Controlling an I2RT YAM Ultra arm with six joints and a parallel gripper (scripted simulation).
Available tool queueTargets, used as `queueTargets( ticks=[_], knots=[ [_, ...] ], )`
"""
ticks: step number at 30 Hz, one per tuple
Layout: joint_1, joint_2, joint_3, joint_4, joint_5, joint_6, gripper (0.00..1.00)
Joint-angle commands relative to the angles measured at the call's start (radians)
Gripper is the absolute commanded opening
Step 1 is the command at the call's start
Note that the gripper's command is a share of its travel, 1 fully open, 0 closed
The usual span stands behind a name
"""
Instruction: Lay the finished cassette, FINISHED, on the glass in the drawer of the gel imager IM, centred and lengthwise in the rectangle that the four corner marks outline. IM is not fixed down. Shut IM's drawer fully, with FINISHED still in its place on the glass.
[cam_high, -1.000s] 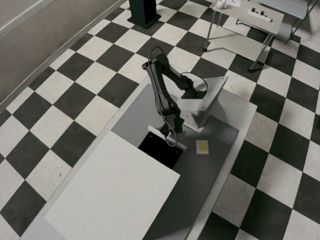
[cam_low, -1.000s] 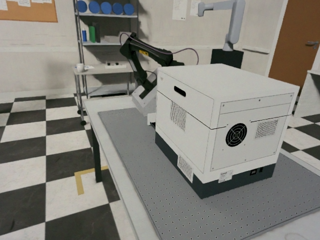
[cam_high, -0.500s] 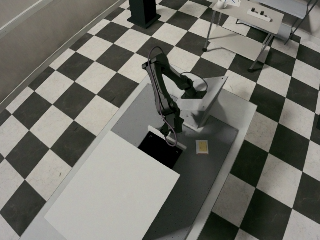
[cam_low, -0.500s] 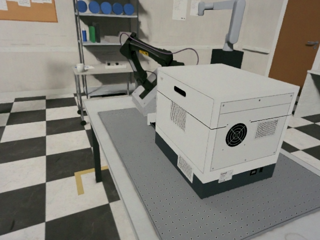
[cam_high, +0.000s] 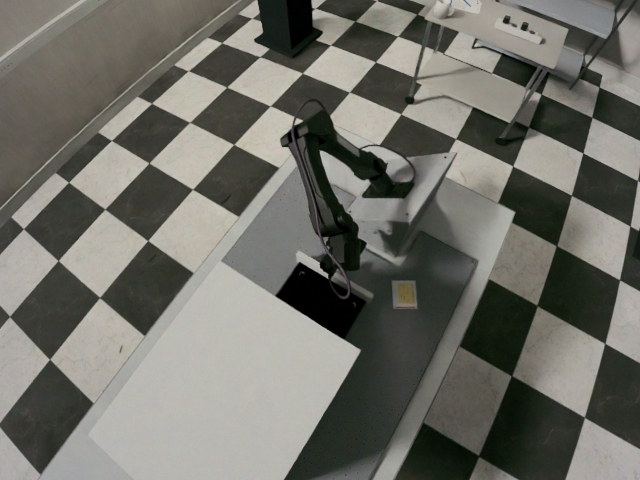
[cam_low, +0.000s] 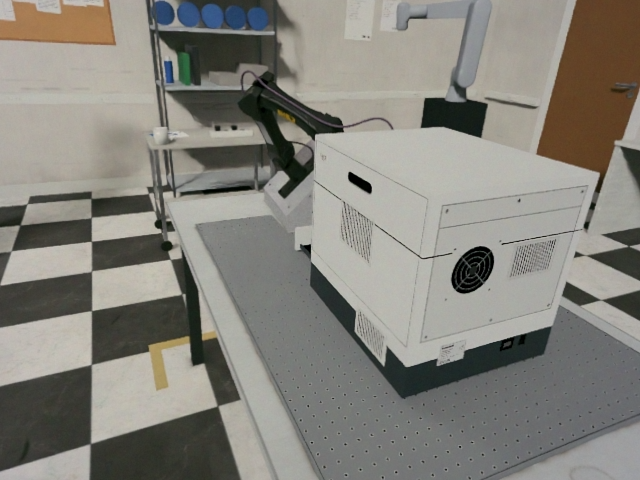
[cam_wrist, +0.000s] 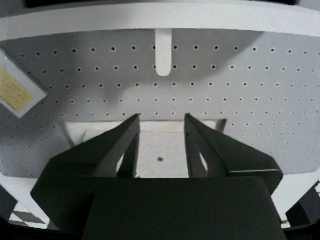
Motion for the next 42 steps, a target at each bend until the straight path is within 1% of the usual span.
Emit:
queueTargets(
  ticks=[1, 2, 3, 4, 5, 42],
  knots=[
    [-0.014, 0.022, -0.042, 0.119, 0.034, -0.061, 0.35],
    [-0.015, 0.022, -0.043, 0.125, 0.034, -0.065, 0.35],
    [0.004, -0.005, -0.042, 0.128, 0.035, -0.067, 0.35],
    [0.004, -0.013, -0.044, 0.131, 0.035, -0.069, 0.35],
    [0.006, -0.019, -0.008, 0.131, 0.034, -0.069, 0.35],
    [0.004, -0.017, -0.009, 0.142, 0.034, -0.075, 0.35]
  ],
)
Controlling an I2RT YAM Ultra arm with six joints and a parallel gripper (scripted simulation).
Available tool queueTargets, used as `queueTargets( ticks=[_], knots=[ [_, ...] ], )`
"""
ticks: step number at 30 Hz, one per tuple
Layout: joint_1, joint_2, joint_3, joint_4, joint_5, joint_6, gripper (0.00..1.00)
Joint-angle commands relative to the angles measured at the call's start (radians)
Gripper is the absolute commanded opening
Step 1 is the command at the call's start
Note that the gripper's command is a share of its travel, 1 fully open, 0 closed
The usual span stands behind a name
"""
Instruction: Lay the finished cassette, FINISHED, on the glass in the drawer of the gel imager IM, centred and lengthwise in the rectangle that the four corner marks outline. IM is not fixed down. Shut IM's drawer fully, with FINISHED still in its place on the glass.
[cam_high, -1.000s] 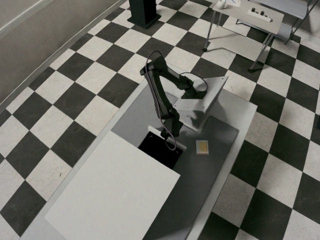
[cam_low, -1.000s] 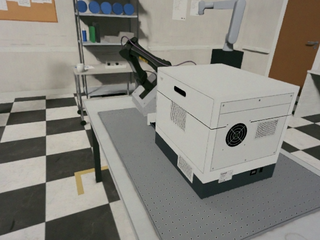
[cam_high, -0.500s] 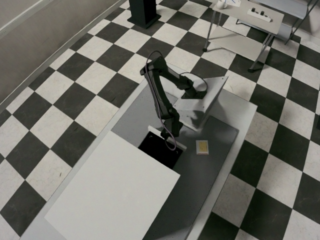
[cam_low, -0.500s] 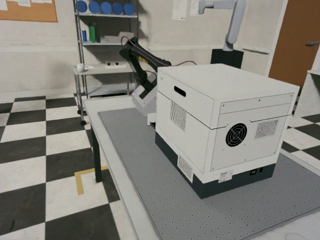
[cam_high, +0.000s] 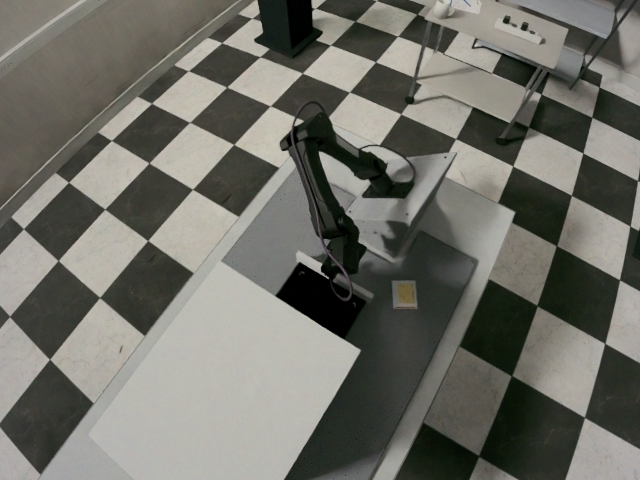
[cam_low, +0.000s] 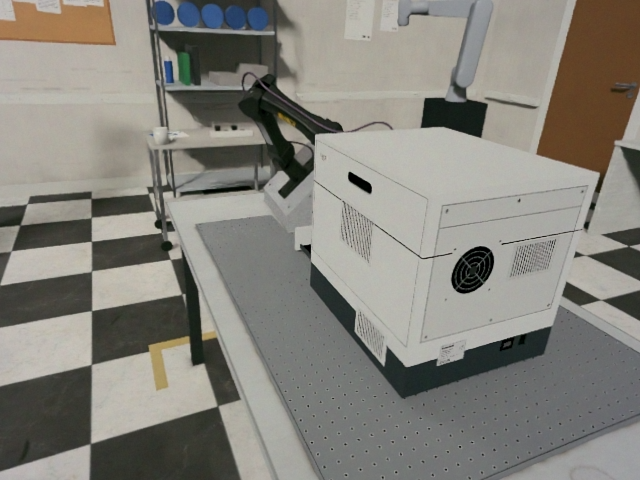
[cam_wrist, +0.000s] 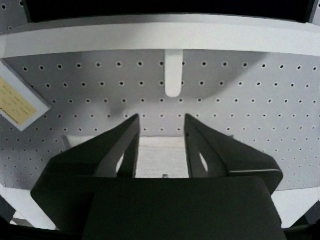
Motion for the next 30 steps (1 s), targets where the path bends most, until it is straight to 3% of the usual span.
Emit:
queueTargets(
  ticks=[1, 26, 27, 30],
  knots=[
    [0.024, -0.029, 0.029, 0.018, 0.015, -0.012, 0.35],
    [0.024, -0.029, 0.029, 0.018, 0.015, -0.012, 0.35],
    [0.034, 0.02, 0.029, 0.023, 0.012, -0.033, 0.35],
    [0.064, 0.058, 0.029, 0.038, -0.015, -0.094, 0.35]
  ],
)
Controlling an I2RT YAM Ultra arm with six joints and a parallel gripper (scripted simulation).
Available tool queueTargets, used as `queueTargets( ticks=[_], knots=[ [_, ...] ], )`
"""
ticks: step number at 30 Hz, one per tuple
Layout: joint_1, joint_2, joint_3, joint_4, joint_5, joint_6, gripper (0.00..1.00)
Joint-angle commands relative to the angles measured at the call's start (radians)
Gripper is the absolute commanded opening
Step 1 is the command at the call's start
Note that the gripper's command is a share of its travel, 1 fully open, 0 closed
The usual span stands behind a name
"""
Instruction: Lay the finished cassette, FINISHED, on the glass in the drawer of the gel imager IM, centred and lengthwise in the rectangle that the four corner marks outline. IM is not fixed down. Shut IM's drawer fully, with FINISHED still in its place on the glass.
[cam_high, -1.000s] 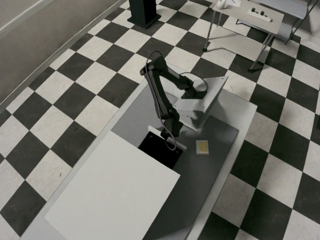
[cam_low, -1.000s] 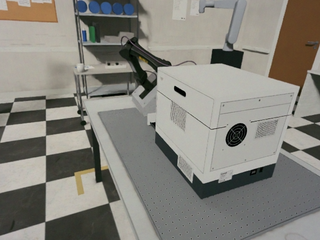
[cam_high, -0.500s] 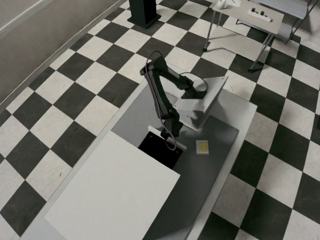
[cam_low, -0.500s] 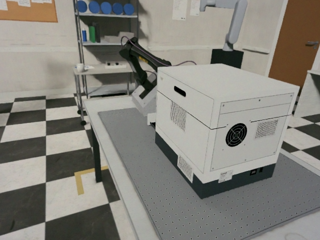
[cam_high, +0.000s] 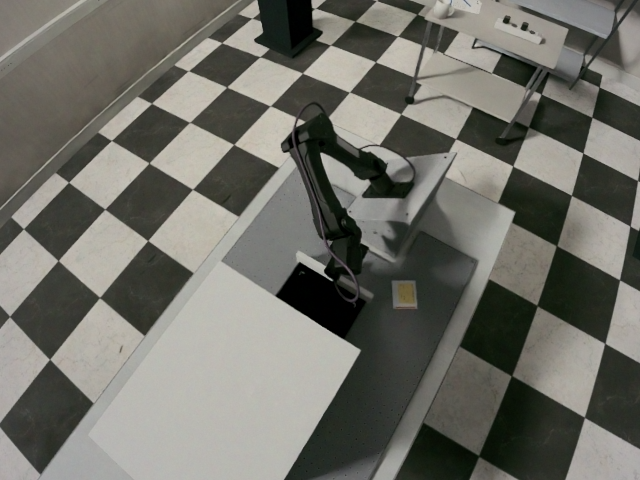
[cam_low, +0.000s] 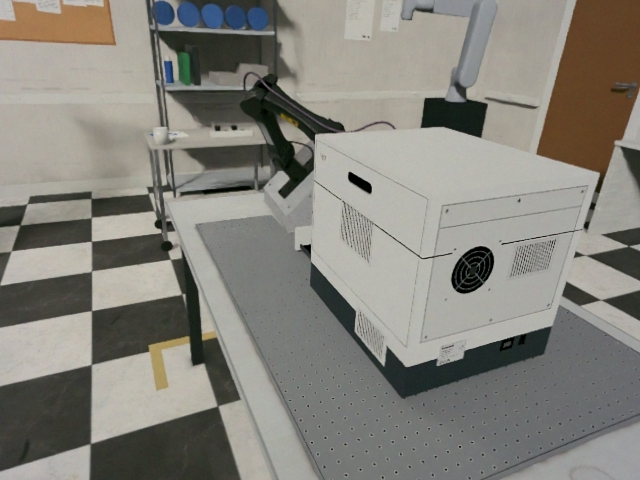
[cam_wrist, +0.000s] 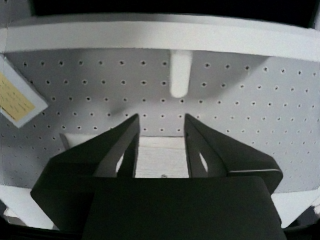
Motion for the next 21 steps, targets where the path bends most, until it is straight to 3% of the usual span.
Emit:
queueTargets(
  ticks=[1, 3, 14, 21],
  knots=[
    [0.06, 0.052, 0.03, 0.035, -0.02, -0.085, 0.35],
    [0.06, 0.052, 0.03, 0.035, -0.02, -0.085, 0.35],
    [0.171, 0.216, 0.076, 0.079, -0.064, -0.325, 0.35],
    [0.217, 0.295, 0.114, 0.093, -0.091, -0.296, 0.35]
  ],
)
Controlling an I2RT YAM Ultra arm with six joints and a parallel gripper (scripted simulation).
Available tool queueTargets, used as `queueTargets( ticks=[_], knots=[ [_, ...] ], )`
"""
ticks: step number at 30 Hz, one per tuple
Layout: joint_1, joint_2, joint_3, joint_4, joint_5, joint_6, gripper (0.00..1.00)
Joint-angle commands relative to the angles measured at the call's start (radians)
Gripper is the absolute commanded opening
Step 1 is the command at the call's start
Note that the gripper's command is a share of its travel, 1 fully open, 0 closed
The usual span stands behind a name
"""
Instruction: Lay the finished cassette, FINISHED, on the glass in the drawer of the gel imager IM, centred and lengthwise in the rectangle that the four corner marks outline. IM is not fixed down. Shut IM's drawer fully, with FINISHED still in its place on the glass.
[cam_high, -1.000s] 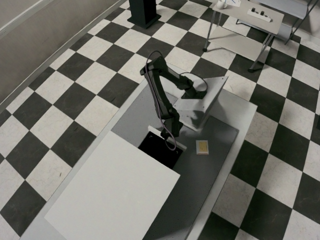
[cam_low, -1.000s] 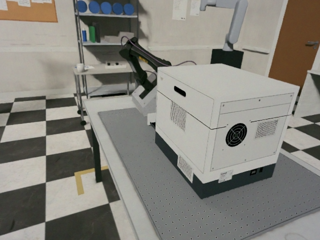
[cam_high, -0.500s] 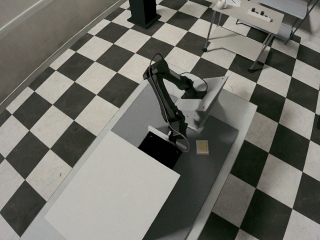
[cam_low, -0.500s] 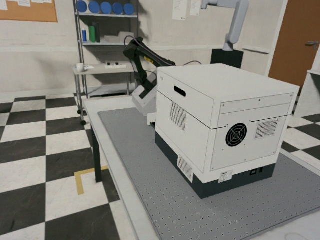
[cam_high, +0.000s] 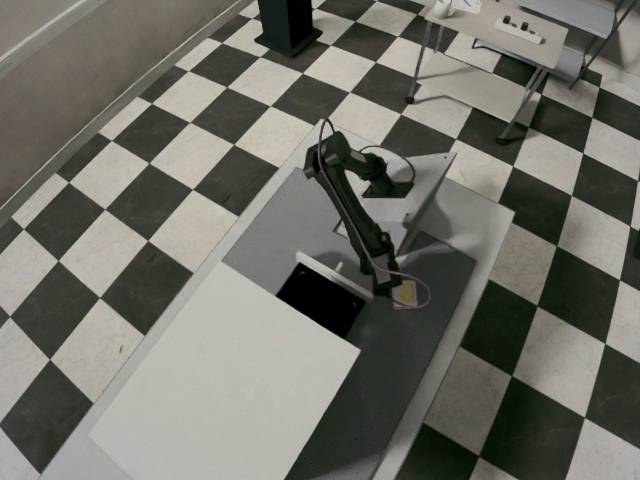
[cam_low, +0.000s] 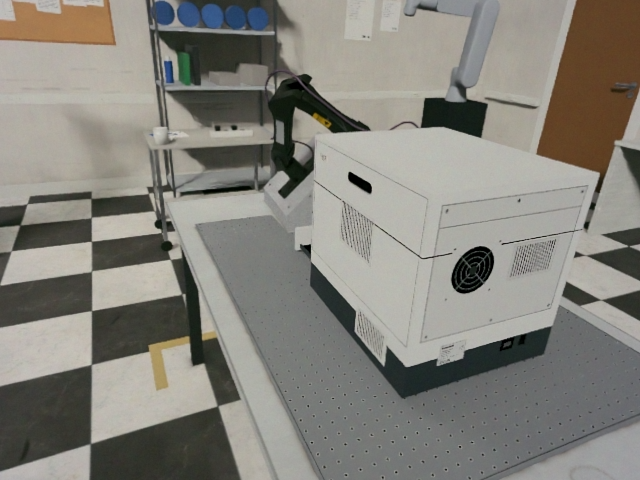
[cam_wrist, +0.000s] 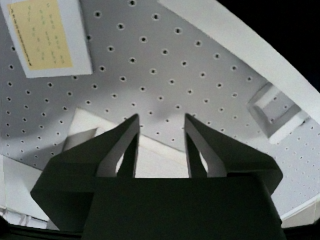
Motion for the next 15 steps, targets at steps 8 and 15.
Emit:
queueTargets(
  ticks=[8, 15],
  knots=[
    [0.102, 0.143, 0.117, 0.035, -0.061, 0.075, 0.35],
    [0.156, 0.24, 0.19, 0.01, -0.088, 0.128, 0.35]
  ],
)
